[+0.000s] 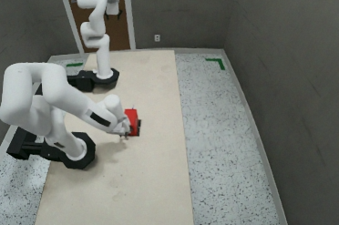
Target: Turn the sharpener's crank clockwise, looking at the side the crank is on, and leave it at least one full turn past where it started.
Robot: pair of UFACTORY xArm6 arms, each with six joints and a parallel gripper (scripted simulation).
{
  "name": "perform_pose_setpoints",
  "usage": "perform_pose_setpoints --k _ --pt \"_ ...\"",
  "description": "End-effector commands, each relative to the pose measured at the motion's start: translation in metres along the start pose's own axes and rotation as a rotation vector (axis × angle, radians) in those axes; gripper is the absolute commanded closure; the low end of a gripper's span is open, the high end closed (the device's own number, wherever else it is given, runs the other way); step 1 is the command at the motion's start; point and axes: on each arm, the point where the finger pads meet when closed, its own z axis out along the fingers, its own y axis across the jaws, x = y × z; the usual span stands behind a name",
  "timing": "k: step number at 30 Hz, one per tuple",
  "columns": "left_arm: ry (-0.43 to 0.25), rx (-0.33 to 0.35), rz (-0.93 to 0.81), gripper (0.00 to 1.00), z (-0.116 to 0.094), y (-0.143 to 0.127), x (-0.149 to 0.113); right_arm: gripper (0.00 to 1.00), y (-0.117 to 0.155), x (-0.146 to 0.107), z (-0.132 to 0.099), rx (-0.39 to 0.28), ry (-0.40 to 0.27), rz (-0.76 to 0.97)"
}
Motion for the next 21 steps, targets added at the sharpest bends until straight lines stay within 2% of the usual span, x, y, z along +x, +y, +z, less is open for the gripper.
perform_pose_setpoints --k 1,21 --pt "0.004 0.000 0.000 0.00 -0.001 0.000 0.001 1.00 -0.003 -0.001 -0.001 0.003 -0.002 0.001" --pt "0.004 0.000 0.000 0.00 -0.001 0.000 0.001 1.00 -0.025 -0.001 -0.002 0.003 -0.002 0.001"
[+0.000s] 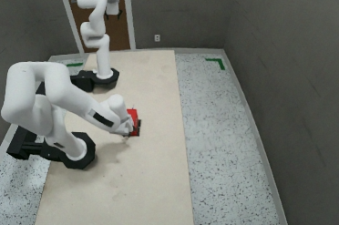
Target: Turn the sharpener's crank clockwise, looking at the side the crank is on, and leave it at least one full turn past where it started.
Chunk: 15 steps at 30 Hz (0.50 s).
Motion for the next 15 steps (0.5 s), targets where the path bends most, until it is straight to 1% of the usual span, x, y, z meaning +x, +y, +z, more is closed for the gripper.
perform_pose_setpoints --k 1,15 --pt "0.004 0.000 0.000 0.00 -0.001 0.000 0.001 1.00 -0.008 -0.001 0.000 0.002 -0.002 0.000" --pt "0.004 0.000 0.000 0.00 -0.001 0.000 0.001 1.00 -0.023 -0.001 0.006 0.002 -0.002 0.000"
